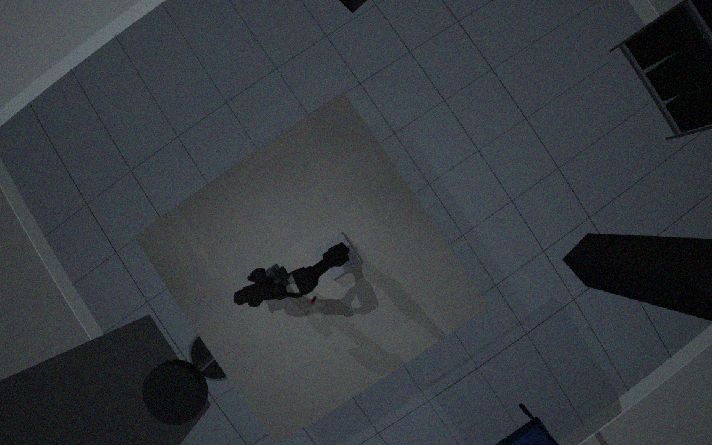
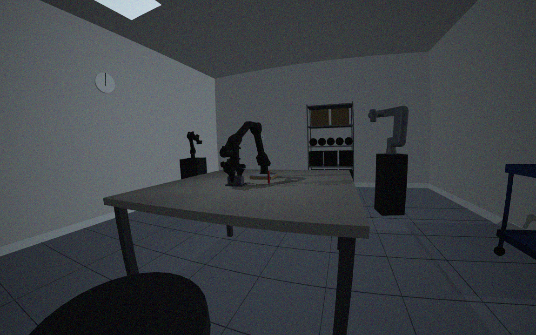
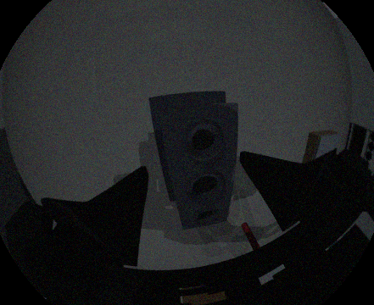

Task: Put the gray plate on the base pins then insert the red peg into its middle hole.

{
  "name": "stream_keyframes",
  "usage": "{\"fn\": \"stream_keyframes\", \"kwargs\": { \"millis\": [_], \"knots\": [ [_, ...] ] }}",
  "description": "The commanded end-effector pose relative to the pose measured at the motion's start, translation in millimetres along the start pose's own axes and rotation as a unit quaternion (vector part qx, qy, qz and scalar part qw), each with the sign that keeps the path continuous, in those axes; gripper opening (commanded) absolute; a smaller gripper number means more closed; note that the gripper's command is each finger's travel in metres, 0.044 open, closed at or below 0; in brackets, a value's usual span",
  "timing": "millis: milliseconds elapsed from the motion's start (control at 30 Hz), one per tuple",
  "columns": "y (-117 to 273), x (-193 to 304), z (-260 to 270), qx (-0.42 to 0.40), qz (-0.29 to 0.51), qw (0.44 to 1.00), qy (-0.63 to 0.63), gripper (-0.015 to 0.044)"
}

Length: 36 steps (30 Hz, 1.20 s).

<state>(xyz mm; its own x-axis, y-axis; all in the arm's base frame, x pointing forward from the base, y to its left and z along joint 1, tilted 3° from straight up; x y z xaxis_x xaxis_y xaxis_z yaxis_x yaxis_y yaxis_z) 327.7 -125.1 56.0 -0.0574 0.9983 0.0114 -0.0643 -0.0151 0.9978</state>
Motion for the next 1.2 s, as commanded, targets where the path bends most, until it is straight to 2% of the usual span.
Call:
{"fn": "stream_keyframes", "kwargs": {
  "millis": [0, 67, 333, 667, 900, 1167],
  "knots": [
    [0, 0, 0, 0.001, 0.000, 1.000, 0.000, 0.0440],
    [9, -1, 1, 0.001, 0.000, 1.000, 0.000, 0.0440],
    [115, -1, 1, 0.002, 0.003, 1.000, 0.000, 0.0440],
    [117, -1, 6, 0.002, 0.003, 1.000, 0.002, 0.0440],
    [122, 106, -5, 0.002, 0.007, 0.994, 0.110, 0.0440],
    [121, 204, -57, 0.001, 0.013, 0.972, 0.233, 0.0440]
  ]
}}
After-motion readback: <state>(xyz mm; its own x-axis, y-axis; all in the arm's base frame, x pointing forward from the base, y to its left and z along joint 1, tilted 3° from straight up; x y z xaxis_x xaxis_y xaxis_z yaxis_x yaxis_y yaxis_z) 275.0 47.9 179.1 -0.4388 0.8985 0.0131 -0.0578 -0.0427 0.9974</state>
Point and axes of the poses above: the point midway between the two fingers, 35 mm back from their tips, its own y axis back along the fingers, its own z axis across the jaws, x = y × z, the point moved 1 cm from there along y, back along the fingers, and after that the axes turned 13 degrees about y, right-handed, at the moved point
